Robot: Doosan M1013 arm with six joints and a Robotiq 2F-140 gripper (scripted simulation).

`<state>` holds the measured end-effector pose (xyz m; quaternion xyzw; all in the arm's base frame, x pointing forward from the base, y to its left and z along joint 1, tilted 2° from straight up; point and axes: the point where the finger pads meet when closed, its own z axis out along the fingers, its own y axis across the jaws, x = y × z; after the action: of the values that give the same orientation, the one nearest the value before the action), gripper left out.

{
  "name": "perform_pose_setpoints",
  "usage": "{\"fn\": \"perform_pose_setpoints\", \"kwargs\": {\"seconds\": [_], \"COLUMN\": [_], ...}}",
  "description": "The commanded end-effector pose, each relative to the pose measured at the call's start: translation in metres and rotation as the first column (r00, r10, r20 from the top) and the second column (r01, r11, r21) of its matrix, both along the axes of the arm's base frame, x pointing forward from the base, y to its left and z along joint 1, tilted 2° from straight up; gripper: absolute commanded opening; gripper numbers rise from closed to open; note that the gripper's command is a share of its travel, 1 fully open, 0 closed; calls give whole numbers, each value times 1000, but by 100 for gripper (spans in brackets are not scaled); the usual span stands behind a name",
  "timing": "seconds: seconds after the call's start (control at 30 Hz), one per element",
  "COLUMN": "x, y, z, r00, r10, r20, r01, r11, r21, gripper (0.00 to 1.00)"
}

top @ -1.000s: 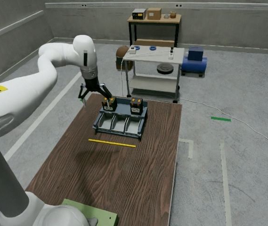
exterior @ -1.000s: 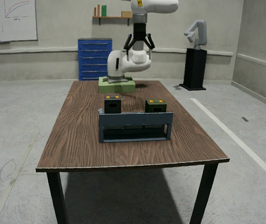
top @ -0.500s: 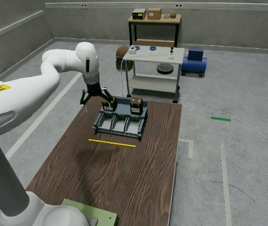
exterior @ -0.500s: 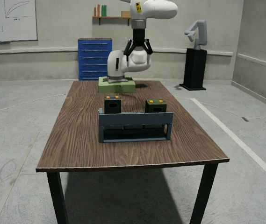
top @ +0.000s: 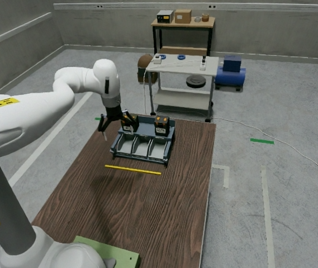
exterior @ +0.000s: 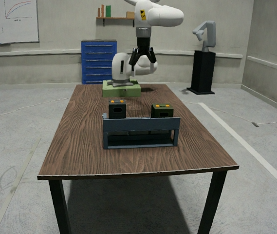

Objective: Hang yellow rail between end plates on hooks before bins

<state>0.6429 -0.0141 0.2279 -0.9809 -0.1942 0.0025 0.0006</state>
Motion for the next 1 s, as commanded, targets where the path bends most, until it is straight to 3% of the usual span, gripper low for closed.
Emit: {"fn": "perform_pose_setpoints", "kwargs": {"seconds": [0.0,0.1,0.5,0.67,0.97], "x": [-2,-3,-3,-6,-6], "y": [-4,-10,-10,-18,-18], "z": [-19,-48,-48,-94,-94], "r00": [997,981,981,926,926], "r10": [76,195,195,377,377], "r20": [-2,-5,-5,-9,-9], "r01": [-76,-195,-195,-377,-377], "r11": [997,981,981,926,926], "r21": [-1,-3,-3,-5,-5], "gripper": [100,100,100,100,100]}}
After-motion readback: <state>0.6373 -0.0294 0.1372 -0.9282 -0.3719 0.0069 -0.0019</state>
